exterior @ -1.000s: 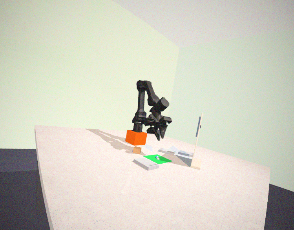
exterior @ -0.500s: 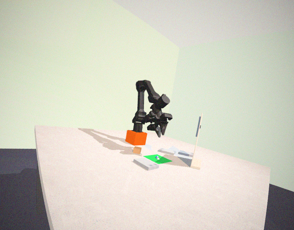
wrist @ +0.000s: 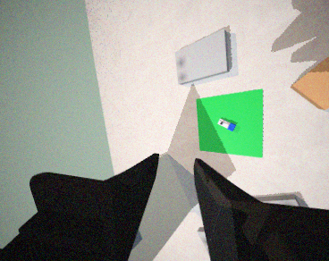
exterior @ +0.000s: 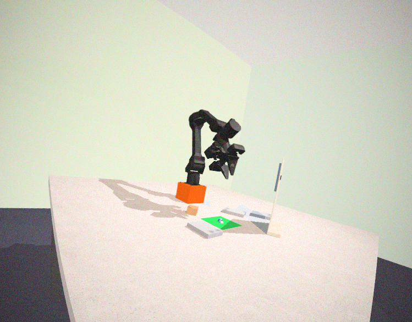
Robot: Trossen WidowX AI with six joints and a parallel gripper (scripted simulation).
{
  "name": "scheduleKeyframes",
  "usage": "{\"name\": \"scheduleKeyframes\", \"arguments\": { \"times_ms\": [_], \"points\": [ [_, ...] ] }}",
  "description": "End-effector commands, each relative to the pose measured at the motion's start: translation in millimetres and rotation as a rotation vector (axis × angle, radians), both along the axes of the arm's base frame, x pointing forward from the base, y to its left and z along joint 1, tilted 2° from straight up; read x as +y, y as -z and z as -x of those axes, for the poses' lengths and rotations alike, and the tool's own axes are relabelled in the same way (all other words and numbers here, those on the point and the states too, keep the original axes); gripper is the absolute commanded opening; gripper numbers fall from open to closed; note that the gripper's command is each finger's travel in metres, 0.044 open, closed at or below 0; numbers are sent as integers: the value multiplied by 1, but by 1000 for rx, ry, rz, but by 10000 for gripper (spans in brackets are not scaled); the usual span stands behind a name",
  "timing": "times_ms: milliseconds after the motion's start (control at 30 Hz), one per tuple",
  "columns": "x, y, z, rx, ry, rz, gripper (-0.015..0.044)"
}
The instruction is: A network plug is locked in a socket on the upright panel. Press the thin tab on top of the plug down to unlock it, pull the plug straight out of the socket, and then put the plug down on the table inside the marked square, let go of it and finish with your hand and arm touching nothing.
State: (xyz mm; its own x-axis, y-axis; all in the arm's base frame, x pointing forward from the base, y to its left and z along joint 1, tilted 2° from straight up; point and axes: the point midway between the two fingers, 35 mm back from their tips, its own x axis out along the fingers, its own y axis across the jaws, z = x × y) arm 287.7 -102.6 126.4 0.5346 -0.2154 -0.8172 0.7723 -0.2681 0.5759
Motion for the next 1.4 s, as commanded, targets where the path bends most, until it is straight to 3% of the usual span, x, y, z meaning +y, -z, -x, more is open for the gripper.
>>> {"name": "scheduleKeyframes", "arguments": {
  "times_ms": [0,333,700,1367],
  "points": [
    [0,-16,1,-4,7,2,156],
    [2,-43,7,-1,9,3,156],
    [2,-43,7,-1,9,3,440],
    [2,-43,7,-1,9,3,440]
  ]
}}
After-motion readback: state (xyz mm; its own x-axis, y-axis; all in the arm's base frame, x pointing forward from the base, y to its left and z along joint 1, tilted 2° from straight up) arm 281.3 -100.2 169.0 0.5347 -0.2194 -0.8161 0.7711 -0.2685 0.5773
